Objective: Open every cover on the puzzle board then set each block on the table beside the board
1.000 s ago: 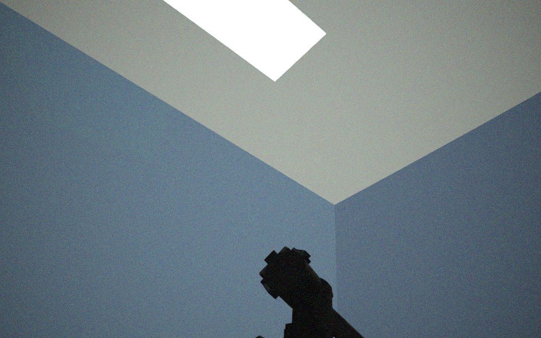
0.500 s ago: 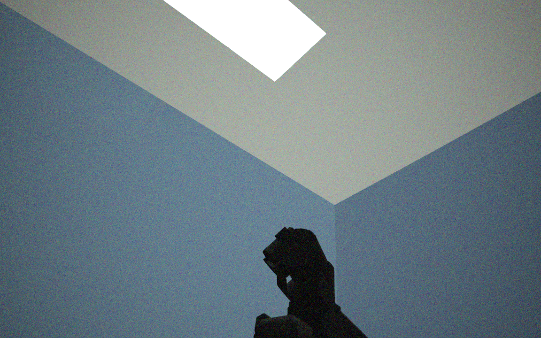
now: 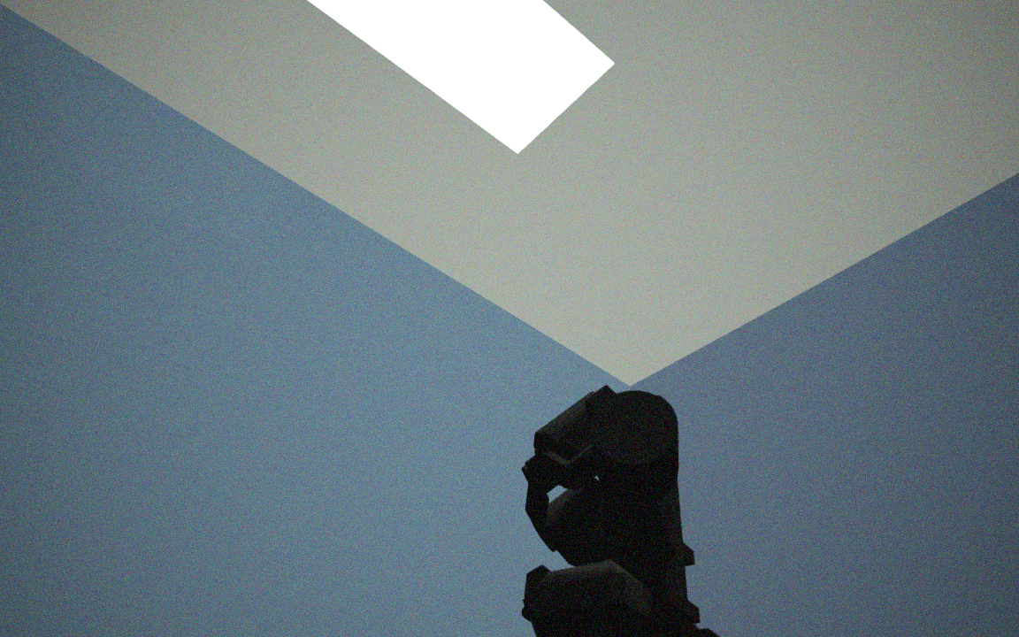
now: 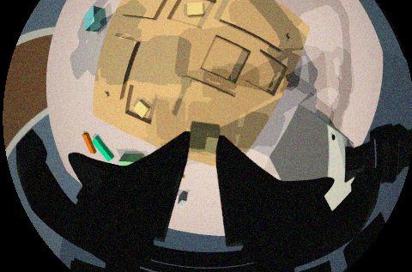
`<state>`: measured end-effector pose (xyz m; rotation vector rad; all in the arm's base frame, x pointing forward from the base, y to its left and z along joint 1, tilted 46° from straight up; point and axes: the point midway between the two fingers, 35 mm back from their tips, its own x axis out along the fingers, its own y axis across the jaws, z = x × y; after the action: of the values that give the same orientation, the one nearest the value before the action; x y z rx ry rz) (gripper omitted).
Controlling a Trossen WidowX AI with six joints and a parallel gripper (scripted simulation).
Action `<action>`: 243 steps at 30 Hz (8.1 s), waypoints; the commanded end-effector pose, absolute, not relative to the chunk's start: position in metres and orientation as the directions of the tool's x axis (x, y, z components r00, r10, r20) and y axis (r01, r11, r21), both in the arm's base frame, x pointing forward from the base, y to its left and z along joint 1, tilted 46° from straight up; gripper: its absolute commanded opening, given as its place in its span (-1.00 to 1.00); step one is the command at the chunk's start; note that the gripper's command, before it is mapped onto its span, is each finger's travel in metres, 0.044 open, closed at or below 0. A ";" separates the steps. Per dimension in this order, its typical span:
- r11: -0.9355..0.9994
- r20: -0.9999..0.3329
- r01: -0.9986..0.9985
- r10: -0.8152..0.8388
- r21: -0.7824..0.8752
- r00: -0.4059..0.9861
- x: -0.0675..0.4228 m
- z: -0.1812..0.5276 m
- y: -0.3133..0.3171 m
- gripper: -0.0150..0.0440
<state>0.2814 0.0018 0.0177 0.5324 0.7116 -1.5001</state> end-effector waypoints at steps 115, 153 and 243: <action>0.012 -0.702 0.995 -0.709 -0.101 -0.063 0.236 -0.195 0.060 -0.22; 0.013 -0.705 0.995 -0.706 -0.102 -0.063 0.241 -0.149 0.108 1.00; 0.401 -0.696 -0.852 -0.716 -0.338 -0.061 0.371 -0.070 -0.038 -0.49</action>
<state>0.3717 -0.0342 -0.0650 -1.3471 1.8204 0.2009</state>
